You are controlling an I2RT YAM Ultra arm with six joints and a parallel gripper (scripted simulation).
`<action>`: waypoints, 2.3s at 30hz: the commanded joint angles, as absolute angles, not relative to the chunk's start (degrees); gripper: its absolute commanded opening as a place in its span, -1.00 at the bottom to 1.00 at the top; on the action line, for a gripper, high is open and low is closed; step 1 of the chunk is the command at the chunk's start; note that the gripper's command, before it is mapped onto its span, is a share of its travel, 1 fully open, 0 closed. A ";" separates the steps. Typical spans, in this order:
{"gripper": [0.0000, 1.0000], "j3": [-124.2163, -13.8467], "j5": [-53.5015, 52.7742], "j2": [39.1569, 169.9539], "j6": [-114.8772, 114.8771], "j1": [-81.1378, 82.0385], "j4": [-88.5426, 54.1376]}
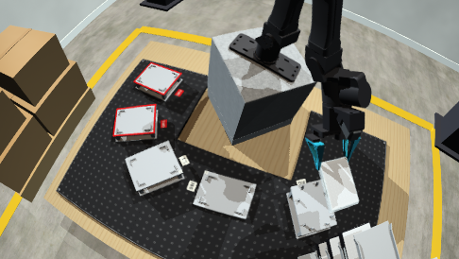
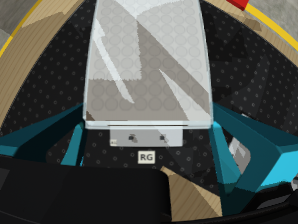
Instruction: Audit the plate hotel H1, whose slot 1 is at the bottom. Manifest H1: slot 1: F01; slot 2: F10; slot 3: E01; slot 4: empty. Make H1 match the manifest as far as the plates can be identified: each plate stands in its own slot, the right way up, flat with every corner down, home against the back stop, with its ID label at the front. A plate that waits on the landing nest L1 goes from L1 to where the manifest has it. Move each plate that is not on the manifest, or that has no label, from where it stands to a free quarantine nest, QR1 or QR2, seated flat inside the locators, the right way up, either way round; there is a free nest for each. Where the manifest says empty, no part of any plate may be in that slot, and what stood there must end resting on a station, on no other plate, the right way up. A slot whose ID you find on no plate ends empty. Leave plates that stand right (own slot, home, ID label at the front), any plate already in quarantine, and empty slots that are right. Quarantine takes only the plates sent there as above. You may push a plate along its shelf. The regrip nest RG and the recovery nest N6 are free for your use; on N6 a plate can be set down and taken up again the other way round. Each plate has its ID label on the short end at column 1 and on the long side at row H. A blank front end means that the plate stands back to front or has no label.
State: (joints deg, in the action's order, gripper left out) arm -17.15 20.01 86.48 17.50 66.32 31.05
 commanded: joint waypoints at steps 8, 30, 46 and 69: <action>0.72 -17.11 20.03 87.50 17.40 66.23 34.12; 0.72 -16.67 19.96 91.48 17.34 66.13 38.56; 0.72 -16.45 19.90 94.36 17.30 66.06 41.66; 0.72 -16.29 19.82 98.78 17.23 65.96 46.26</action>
State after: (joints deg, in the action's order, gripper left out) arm -16.23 19.77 98.94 17.30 66.13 44.51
